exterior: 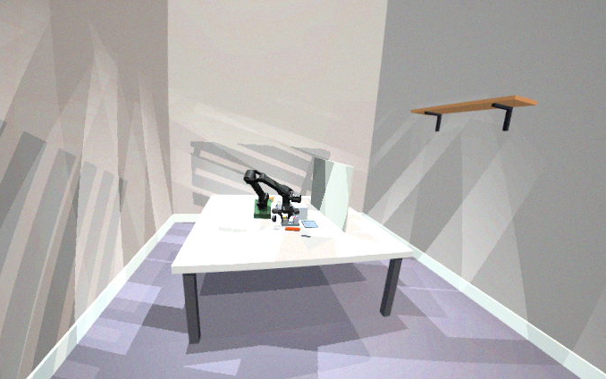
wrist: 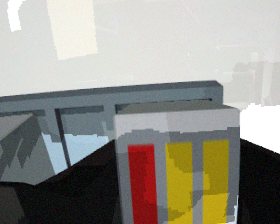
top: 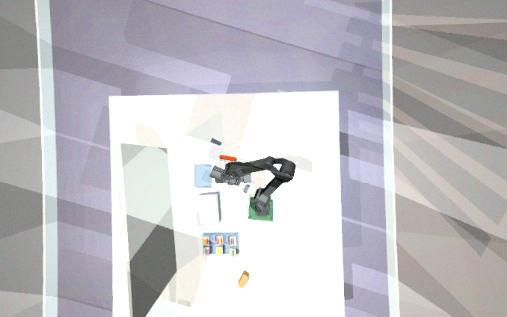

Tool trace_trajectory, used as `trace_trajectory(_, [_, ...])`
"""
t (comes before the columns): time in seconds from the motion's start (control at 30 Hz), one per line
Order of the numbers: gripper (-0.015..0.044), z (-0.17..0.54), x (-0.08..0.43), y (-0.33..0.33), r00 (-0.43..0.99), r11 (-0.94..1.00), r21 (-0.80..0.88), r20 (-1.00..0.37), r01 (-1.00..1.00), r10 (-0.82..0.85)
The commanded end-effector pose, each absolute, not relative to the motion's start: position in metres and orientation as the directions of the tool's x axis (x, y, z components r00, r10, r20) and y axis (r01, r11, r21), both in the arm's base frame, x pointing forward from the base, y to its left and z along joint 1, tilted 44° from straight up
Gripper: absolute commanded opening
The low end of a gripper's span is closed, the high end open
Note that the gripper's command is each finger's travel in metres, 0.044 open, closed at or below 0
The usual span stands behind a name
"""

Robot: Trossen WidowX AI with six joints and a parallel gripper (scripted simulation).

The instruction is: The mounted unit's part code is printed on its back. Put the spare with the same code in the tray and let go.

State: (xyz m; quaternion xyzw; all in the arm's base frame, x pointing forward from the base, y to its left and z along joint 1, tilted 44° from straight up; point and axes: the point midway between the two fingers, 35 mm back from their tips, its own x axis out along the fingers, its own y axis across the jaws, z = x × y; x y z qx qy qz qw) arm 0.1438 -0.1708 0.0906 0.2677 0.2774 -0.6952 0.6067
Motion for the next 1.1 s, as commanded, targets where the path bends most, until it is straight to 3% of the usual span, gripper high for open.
trace_trajectory(0.0, [0.0, 0.091, 0.144, -0.17, -0.12, -0.11, -0.061, -0.709, 0.992, -0.695])
trace_trajectory(1.07, [0.0, 0.166, 0.158, -0.103, -0.121, -0.102, -0.069, -0.718, 0.992, -0.686])
